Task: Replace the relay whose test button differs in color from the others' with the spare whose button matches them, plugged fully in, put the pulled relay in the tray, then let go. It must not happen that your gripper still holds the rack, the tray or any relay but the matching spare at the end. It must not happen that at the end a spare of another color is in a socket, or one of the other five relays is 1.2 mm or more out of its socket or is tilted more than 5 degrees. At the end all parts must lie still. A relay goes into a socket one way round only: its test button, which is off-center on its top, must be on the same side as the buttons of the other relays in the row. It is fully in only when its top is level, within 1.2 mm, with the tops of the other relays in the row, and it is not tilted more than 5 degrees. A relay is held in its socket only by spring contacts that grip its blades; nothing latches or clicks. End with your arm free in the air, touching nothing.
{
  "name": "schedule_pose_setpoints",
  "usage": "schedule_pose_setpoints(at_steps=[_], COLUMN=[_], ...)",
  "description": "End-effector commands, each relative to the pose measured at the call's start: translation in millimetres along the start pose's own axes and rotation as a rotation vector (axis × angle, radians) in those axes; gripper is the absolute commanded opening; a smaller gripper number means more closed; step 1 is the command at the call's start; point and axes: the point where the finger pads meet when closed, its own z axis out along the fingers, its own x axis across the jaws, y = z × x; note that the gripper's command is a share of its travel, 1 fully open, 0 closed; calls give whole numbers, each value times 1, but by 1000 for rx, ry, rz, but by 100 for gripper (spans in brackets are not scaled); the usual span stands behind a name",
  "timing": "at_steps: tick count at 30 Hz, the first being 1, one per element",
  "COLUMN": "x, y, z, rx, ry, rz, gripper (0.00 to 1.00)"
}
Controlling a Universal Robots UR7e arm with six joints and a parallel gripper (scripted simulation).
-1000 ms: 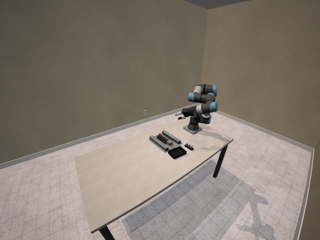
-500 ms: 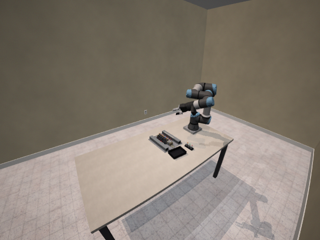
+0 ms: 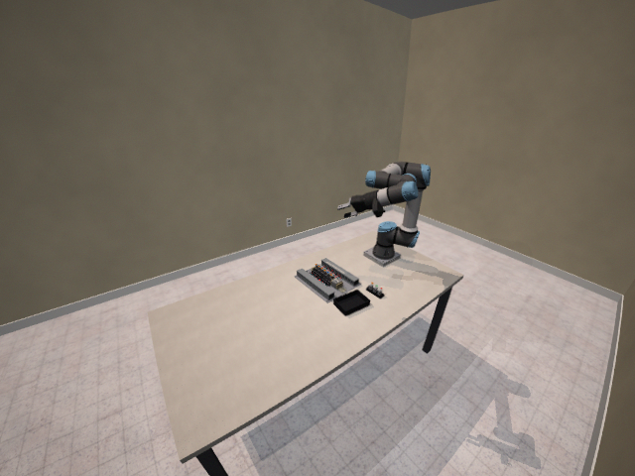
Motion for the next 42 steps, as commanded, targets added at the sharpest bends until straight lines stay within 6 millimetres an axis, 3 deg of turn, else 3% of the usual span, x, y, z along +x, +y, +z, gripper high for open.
schedule_pose_setpoints(at_steps=[1, 5, 17, 22, 34, 39, 42], x=[5, 24, 24, 47, 47, 70, 70], y=[10, 49, 49, 98, 98, 146, 146], z=[5, 25, 25, 51, 51, 76, 76], rx=[1, 2, 2, 2, 2, 2, 2], ry=[1, 1, 1, 1, 1, 1, 1], rz=[1, 0, 0, 0, 0, 0, 0], gripper=[100, 100, 100, 100, 100, 100, 100])
